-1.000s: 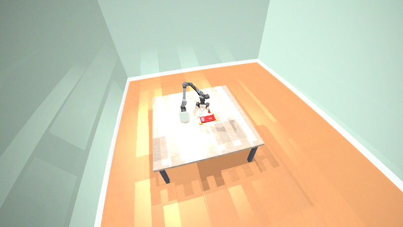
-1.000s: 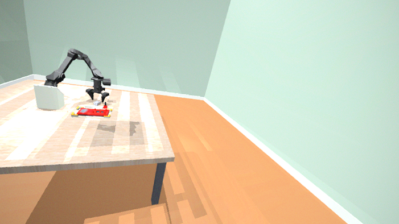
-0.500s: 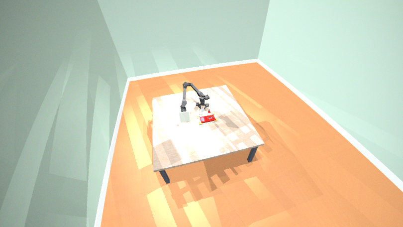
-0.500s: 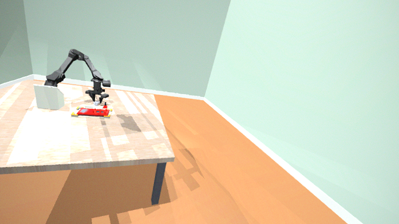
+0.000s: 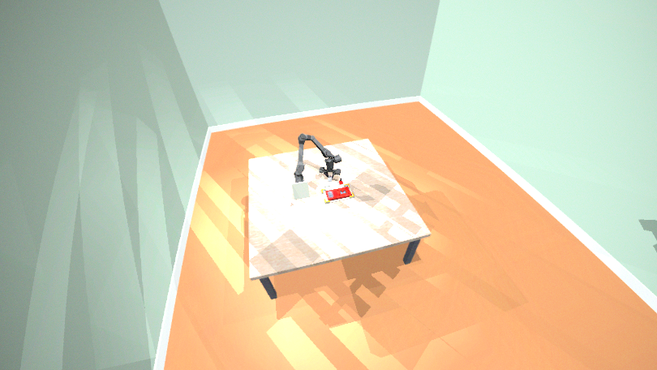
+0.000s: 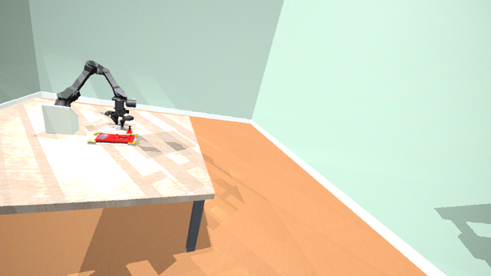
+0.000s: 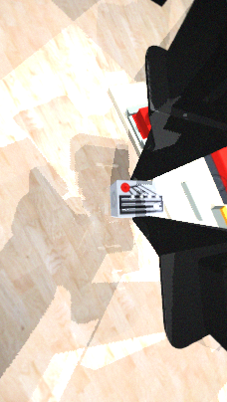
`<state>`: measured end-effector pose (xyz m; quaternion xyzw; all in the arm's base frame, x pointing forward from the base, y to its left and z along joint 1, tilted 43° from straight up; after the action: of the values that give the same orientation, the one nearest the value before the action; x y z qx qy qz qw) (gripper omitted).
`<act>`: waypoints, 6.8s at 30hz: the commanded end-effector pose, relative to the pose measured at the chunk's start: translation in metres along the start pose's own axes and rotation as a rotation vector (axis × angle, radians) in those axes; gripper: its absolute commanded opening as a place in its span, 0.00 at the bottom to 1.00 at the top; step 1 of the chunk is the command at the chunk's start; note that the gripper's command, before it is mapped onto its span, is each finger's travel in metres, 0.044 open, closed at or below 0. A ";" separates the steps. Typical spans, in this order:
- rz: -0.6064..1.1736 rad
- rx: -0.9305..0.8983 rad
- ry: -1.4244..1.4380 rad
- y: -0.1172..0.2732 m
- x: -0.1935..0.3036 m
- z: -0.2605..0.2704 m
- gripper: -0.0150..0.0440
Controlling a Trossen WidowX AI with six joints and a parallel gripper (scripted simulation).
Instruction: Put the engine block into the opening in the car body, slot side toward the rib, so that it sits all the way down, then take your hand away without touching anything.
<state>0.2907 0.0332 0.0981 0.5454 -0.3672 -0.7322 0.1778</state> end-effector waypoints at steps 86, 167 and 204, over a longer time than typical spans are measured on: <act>0.015 0.012 -0.633 0.087 0.084 -0.076 0.25; 0.004 0.015 -1.124 0.048 0.182 -0.114 0.53; 0.005 0.014 -1.015 0.048 0.182 -0.113 0.53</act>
<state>0.3270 -0.1573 -0.0036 0.0873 -0.4111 -0.9065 -0.0415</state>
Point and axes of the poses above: the point midway between the two fingers, 35 mm back from their tips, its own y axis back along the fingers, its own z axis across the jaws, x = y × z, the point moved 10 cm from there along y, back along the fingers, and after that the axes turned 10 degrees about y, right-handed, at the moved point
